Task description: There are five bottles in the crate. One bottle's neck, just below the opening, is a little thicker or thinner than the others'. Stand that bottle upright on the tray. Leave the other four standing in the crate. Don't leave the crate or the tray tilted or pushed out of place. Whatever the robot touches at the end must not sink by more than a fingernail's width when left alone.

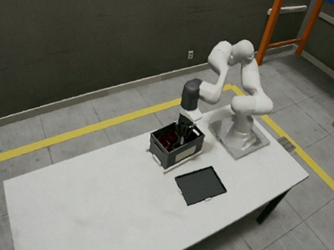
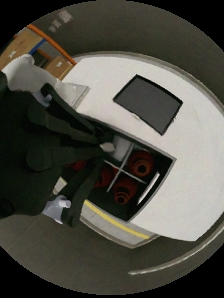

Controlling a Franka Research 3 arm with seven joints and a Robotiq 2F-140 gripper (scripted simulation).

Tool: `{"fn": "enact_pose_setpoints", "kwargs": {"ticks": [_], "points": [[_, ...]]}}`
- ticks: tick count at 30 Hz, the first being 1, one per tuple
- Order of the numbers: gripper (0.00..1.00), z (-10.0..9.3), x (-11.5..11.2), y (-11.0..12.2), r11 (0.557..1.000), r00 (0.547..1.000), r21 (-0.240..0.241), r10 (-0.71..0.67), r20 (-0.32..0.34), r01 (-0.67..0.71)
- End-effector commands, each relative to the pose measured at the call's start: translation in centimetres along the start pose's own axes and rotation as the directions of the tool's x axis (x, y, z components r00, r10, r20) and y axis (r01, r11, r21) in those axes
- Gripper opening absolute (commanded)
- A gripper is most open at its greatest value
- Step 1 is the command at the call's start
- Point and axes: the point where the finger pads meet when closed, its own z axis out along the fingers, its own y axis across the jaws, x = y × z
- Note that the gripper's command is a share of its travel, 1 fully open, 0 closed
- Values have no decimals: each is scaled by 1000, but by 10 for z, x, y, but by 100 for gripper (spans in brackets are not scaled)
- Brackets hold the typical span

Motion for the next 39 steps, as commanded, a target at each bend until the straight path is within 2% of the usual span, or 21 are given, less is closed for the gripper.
{"fn": "enact_pose_setpoints", "kwargs": {"ticks": [1, 9, 10, 39], "points": [[10, 1, 0, 0, 1000, 1000, -2, 2, 2, -2], [10, 1, 0, 0, 1000, 1000, -2, 2, 2, -2], [44, 1, 0, 0, 1000, 1000, -2, 2, 2, -2], [44, 1, 0, 0, 1000, 1000, -2, 2, 2, -2]]}}
